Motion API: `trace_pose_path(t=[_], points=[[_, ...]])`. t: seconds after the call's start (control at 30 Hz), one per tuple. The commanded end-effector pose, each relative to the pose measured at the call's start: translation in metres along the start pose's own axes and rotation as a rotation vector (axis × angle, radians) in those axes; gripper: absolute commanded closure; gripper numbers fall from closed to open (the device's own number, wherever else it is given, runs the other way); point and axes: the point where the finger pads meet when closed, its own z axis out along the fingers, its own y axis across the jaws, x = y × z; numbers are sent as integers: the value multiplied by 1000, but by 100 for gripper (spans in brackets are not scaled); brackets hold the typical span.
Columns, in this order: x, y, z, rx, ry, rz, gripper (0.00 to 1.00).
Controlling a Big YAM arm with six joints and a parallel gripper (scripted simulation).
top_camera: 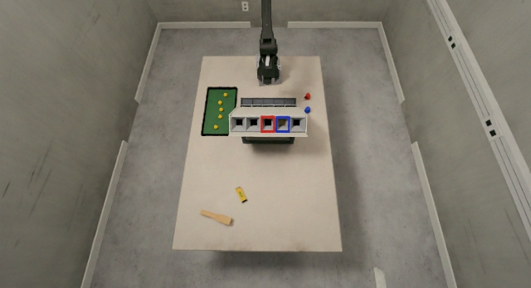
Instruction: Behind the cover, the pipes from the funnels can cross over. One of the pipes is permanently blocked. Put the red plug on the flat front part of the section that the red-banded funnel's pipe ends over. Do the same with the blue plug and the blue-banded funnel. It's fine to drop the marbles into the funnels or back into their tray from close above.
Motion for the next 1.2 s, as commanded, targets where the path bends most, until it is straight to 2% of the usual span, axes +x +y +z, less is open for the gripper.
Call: trace_pose_path(t=[0.0, 0.37, 0.4, 0.93, 1.17], points=[[-5, 0, -5, -4, -36, 8, 20], [-5, 0, -5, -4, -36, 8, 20], [-4, 0, -3, -1, -14, 0, 20], [-4, 0, -3, -1, -14, 0, 20], [-7, -62, 28, -1, -14, 0, 20]])
